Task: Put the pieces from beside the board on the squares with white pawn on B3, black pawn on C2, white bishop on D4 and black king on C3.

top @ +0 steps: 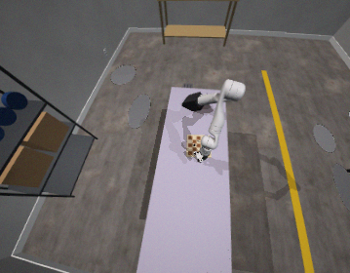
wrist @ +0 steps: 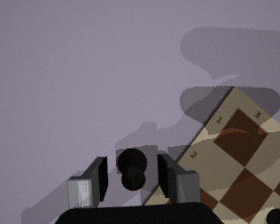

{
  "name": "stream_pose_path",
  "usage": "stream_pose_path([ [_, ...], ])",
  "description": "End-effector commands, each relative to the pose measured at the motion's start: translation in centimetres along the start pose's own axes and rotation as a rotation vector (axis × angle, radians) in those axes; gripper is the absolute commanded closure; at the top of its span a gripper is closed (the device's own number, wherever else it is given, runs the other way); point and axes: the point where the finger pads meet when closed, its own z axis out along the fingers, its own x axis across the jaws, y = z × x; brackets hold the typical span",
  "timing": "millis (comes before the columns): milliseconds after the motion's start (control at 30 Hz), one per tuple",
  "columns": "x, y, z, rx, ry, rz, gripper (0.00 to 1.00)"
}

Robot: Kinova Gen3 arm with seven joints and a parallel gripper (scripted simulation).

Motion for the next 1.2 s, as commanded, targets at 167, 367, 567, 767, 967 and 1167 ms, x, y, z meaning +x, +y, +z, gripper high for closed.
stream_pose_path([
  [167,-0.01,-0.07,-0.08,0.002,0.0,0.0,0.21],
  [367,-0.01,-0.07,-0.08,0.002,0.0,0.0,1.0],
  [567,-0.01,-0.07,-0.08,0.002,0.0,0.0,1.0],
  [767,-0.01,-0.07,-0.08,0.002,0.0,0.0,1.0],
  [967,-0.01,-0.07,-0.08,0.002,0.0,0.0,1.0],
  [1167,-0.01,-0.07,-0.08,0.002,0.0,0.0,1.0],
])
